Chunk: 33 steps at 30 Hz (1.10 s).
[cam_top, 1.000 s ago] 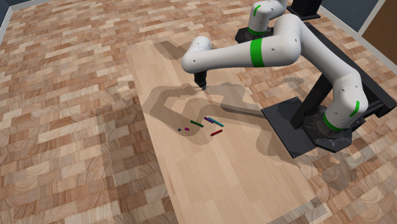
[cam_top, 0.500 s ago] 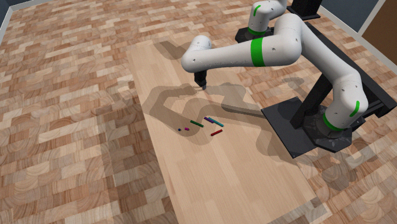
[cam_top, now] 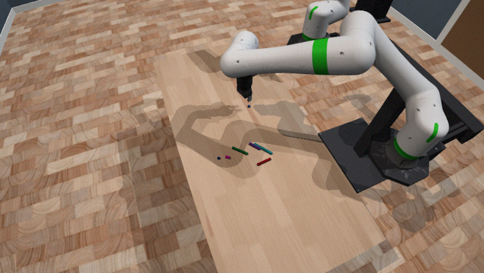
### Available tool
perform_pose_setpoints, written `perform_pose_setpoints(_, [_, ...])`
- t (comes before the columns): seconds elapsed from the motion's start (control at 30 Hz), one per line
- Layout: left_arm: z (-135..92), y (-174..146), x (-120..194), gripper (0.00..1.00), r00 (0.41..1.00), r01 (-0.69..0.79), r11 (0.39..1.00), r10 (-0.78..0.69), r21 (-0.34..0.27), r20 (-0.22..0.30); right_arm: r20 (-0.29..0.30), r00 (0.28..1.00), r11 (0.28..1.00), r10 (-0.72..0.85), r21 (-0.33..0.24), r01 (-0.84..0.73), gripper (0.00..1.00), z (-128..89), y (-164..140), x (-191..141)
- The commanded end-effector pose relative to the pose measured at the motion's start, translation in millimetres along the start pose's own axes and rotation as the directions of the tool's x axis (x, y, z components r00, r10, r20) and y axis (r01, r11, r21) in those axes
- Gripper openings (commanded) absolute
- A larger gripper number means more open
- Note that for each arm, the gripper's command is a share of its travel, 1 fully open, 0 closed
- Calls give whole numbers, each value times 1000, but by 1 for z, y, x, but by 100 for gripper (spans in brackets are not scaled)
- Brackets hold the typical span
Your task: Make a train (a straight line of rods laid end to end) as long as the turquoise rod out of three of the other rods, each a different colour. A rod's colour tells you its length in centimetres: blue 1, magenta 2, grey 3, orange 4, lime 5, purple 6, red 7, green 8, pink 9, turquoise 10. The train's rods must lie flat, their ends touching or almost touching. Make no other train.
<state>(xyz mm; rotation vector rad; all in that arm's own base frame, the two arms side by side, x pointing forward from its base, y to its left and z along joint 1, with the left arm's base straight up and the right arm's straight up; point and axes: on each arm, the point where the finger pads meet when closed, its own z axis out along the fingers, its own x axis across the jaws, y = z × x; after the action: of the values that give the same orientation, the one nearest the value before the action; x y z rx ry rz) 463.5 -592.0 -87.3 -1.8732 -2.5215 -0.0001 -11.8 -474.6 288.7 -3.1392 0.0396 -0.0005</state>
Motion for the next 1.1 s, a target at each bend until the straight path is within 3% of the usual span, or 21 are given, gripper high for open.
perform_pose_setpoints(0.0, [-20,0,-1,54,1000,0,1000,0,-1,2,0,1000,1000,0,-2,0,100,-1,0,0])
perform_pose_setpoints(0.23, [-29,0,-1,54,1000,0,1000,0,-1,2,0,1000,1000,0,-2,0,100,-1,0,0])
perform_pose_setpoints(0.27, [-29,0,-1,100,1000,0,1000,0,-1,2,0,1000,1000,0,-2,0,100,-1,0,0])
perform_pose_setpoints(1.07, [-28,5,1,100,1000,-15,1000,15,-1,2,0,1000,1000,0,-2,0,100,-1,0,0])
